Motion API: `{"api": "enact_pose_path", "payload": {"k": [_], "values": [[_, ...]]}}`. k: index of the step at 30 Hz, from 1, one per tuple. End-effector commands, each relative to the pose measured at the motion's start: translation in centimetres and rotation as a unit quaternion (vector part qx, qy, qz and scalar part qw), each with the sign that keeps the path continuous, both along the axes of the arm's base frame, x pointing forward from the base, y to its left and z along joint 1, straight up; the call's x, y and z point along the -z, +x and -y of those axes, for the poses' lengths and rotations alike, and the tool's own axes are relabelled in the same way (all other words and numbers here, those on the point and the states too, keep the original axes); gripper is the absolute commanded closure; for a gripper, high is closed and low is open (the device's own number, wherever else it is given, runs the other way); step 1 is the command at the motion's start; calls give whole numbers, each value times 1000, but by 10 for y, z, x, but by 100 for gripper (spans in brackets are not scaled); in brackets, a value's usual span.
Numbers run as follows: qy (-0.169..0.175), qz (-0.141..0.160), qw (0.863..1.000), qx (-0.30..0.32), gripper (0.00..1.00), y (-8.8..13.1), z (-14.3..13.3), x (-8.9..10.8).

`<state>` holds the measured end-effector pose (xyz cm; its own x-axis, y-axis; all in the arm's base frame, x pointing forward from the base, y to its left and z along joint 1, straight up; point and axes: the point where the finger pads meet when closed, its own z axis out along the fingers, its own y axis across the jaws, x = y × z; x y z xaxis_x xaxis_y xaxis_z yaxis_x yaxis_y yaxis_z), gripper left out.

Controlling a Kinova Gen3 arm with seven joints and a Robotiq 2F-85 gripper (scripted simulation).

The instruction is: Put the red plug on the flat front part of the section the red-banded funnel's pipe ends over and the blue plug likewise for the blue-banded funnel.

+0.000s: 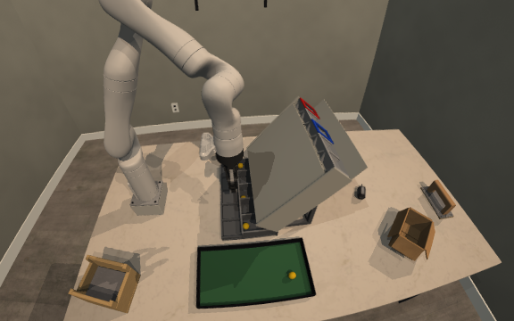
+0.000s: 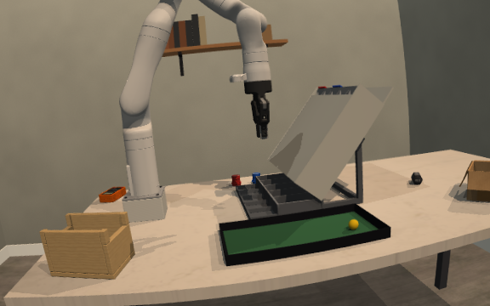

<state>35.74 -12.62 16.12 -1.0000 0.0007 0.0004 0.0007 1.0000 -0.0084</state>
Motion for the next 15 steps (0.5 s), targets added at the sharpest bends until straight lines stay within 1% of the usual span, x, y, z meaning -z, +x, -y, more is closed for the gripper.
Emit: {"api": "enact_pose_path", "payload": {"k": [1, 2, 3, 15], "values": [[3, -4, 1000, 13, 50, -1, 14, 9], [3, -4, 1000, 13, 50, -1, 14, 9], [0, 1, 1000, 0, 50, -5, 59, 35], [0, 1, 1000, 0, 50, -5, 59, 35]]}}
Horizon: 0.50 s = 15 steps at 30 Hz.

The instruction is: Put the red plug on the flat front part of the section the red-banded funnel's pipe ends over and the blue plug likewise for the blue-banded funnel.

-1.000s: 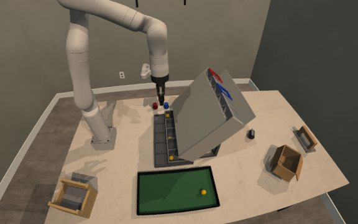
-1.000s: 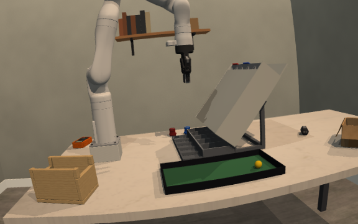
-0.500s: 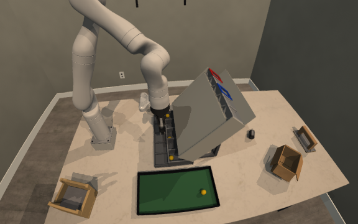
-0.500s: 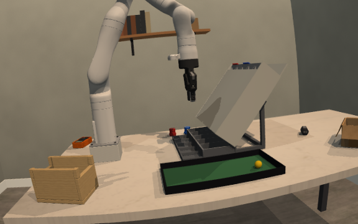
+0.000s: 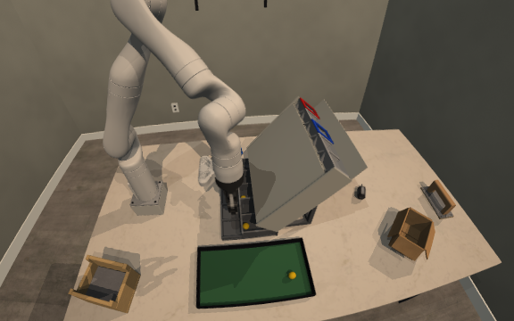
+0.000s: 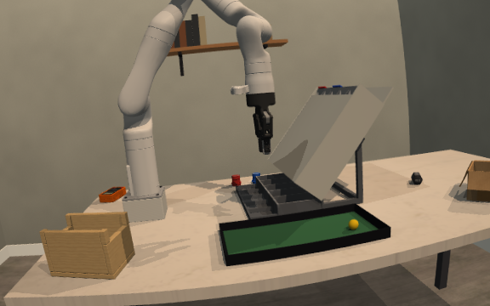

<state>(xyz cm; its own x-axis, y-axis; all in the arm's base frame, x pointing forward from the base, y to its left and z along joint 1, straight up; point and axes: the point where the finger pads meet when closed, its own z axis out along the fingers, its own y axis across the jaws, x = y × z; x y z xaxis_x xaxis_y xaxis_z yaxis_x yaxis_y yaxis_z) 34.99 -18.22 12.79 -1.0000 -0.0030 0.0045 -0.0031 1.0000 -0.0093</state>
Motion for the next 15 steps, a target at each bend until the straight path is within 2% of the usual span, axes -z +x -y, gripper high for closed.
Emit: {"api": "enact_pose_path", "payload": {"k": [1, 4, 5, 7, 13, 15], "values": [[0, 3, 1000, 2, 50, 2, 3, 2], [0, 3, 1000, 2, 50, 2, 3, 2], [0, 0, 1000, 1, 50, 46, 53, 12], [0, 0, 1000, 1, 50, 51, 58, 13], [0, 0, 1000, 1, 50, 99, 111, 25], [0, 0, 1000, 1, 50, 99, 111, 25]]}}
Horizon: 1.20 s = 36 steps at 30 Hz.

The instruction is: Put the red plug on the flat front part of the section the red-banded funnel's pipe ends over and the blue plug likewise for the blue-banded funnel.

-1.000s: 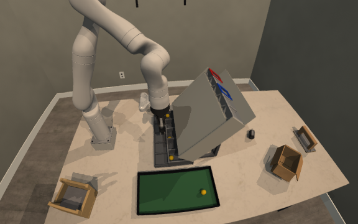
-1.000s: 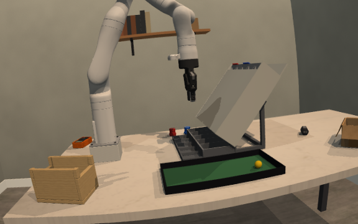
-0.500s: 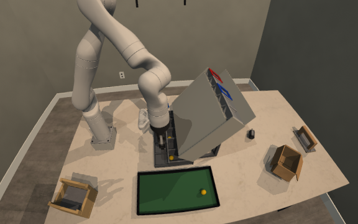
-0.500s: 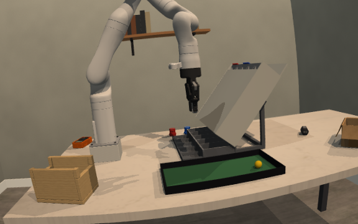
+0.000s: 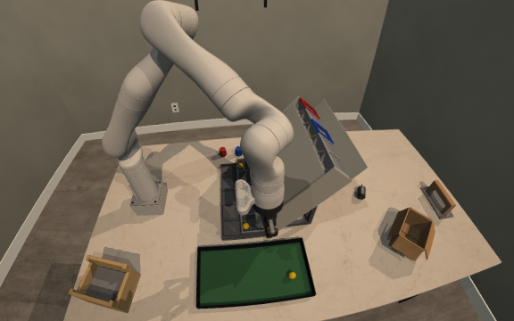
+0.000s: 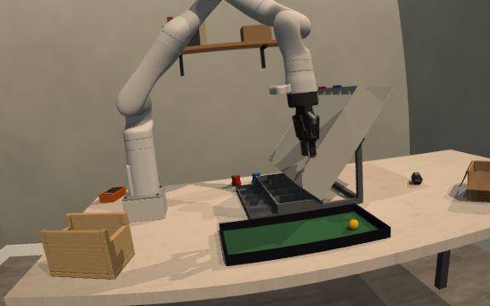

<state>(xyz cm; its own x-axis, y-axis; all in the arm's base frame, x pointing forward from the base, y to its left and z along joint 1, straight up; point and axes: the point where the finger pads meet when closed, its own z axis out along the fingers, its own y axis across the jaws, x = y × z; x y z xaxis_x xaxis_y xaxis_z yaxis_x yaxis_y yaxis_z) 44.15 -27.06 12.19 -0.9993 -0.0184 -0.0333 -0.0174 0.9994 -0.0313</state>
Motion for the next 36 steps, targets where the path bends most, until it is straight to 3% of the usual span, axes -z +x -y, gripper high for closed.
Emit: {"api": "enact_pose_path", "payload": {"k": [1, 6, 7, 12, 36], "values": [[11, -19, 1000, 9, 50, 7, 23, 19], [11, -19, 1000, 9, 50, 7, 23, 19], [3, -9, 1000, 4, 50, 52, 73, 28], [3, -9, 1000, 4, 50, 71, 95, 35], [13, -18, 999, 23, 50, 71, 96, 34]]}}
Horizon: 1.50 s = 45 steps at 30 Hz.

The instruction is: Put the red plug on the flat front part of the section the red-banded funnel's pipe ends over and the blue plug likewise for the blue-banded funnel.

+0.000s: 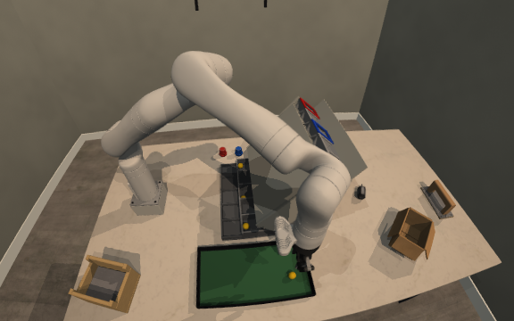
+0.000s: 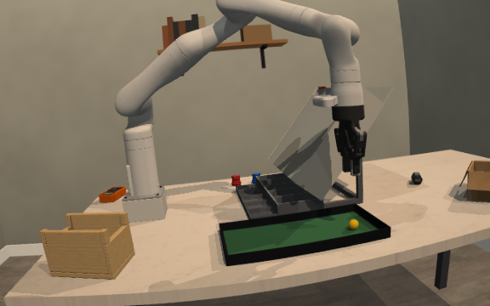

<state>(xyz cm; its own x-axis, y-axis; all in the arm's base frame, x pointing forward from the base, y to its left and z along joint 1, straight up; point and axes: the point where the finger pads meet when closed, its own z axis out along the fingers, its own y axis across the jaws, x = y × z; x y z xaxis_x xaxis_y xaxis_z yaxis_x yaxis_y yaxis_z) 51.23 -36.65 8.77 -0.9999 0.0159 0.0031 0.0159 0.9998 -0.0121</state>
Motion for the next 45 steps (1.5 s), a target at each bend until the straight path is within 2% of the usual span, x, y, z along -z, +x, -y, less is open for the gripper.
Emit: {"api": "enact_pose_path", "payload": {"k": [1, 4, 5, 7, 10, 11, 38, 39, 45], "values": [[3, 1, 1000, 6, 50, 0, 0, 0], [3, 1, 1000, 6, 50, 0, 0, 0], [-1, 1, 1000, 0, 50, 0, 0, 69], [-1, 1, 1000, 0, 50, 0, 1, 73], [-1, 1, 1000, 0, 50, -1, 0, 106], [-1, 1, 1000, 0, 50, -1, 0, 110], [-1, -1, 1000, 0, 50, 0, 0, 110], [-2, -1, 1000, -1, 50, 0, 1, 117], [-2, -1, 1000, -1, 50, 0, 1, 117]]}}
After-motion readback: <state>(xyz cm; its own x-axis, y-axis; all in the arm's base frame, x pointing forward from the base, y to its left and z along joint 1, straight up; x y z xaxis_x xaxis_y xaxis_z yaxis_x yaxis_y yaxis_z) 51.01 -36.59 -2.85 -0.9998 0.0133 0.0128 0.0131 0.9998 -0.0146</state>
